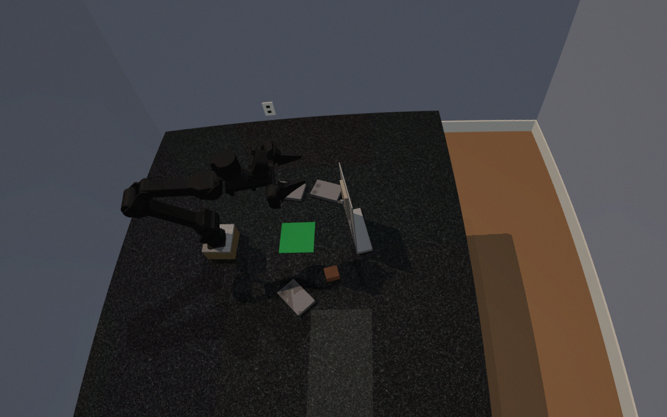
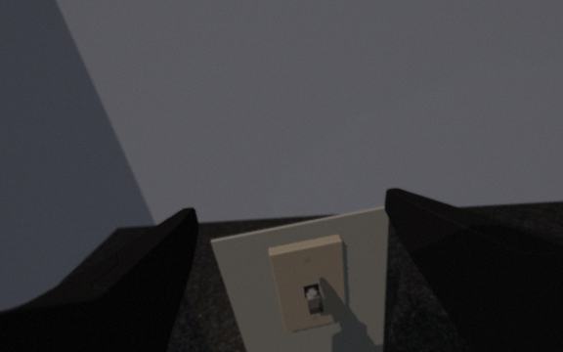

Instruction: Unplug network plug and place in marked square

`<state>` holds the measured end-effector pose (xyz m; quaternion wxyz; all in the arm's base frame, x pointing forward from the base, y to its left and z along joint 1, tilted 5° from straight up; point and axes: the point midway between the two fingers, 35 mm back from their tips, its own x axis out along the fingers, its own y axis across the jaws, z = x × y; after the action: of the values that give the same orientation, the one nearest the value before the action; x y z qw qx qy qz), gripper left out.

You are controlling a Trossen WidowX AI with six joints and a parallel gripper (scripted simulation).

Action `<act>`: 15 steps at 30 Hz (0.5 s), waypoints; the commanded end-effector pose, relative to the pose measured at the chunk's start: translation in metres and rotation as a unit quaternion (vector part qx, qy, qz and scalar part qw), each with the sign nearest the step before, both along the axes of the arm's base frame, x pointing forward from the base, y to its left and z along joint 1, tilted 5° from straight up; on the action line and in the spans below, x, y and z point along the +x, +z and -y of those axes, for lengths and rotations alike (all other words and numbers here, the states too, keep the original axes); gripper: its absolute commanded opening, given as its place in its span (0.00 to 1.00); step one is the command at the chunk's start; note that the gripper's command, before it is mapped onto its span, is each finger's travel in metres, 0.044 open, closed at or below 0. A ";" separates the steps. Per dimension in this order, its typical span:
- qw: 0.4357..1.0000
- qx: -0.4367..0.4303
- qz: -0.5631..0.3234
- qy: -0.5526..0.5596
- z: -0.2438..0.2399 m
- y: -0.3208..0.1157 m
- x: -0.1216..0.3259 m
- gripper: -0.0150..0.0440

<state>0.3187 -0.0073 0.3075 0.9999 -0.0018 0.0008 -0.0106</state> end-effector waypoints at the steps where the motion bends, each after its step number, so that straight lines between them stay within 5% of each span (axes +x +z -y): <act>1: 1.000 0.003 0.000 0.001 0.000 -0.001 0.000 0.89; 9: 0.991 0.128 -0.001 0.027 0.009 -0.032 0.016 0.53; 15: 0.972 0.230 -0.007 0.047 0.018 -0.058 0.022 0.52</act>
<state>0.3391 -0.0222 0.2606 0.9828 0.1829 0.0065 0.0258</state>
